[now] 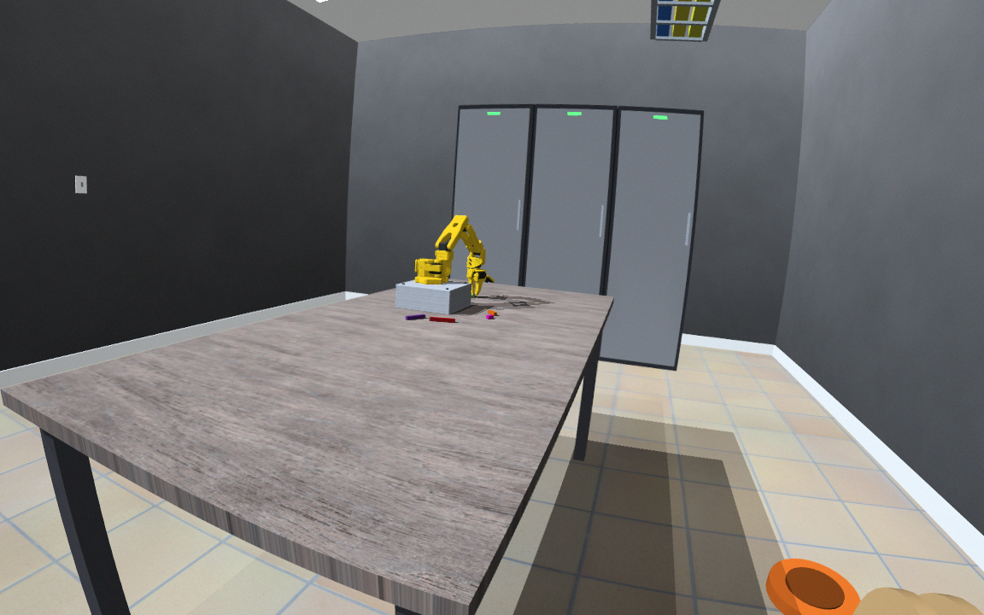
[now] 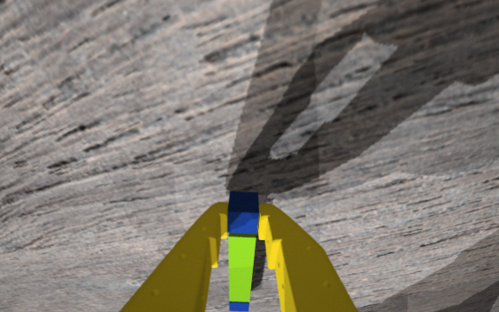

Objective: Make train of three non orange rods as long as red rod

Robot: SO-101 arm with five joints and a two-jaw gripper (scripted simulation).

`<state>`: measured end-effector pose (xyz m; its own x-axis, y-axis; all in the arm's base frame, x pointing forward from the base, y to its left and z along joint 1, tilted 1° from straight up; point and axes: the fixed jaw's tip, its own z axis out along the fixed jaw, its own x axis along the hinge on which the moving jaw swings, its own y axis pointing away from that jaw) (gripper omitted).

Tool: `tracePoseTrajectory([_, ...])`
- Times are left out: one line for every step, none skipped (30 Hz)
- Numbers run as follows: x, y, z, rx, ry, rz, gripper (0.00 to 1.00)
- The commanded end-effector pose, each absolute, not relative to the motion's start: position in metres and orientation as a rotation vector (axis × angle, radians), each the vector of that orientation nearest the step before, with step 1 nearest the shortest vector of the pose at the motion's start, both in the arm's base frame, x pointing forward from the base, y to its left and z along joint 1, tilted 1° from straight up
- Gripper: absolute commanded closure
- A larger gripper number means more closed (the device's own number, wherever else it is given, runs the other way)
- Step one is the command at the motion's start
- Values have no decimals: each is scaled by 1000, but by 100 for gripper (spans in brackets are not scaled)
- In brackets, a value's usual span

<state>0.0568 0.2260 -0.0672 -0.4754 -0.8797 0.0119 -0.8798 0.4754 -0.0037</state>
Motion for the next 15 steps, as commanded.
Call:
tracePoseTrajectory([53,223,-71,1604,-2678,29,100])
tracePoseTrajectory([53,222,-71,1604,-2678,29,100])
tracePoseTrajectory([53,222,-71,1604,-2678,29,100])
tracePoseTrajectory([53,222,-71,1604,-2678,29,100])
tracePoseTrajectory([53,222,-71,1604,-2678,29,100])
tracePoseTrajectory([53,222,-71,1604,-2678,29,100])
tracePoseTrajectory([53,222,-71,1604,-2678,29,100])
tracePoseTrajectory([53,222,-71,1604,-2678,29,100])
tracePoseTrajectory([53,222,-71,1604,-2678,29,100])
tracePoseTrajectory([53,222,-71,1604,-2678,29,100])
tracePoseTrajectory([53,222,-71,1604,-2678,29,100])
tracePoseTrajectory([53,222,-71,1604,-2678,29,100])
tracePoseTrajectory([53,222,-71,1604,-2678,29,100])
tracePoseTrajectory([53,221,-71,1604,-2678,29,100])
tracePoseTrajectory([53,221,-71,1604,-2678,29,100])
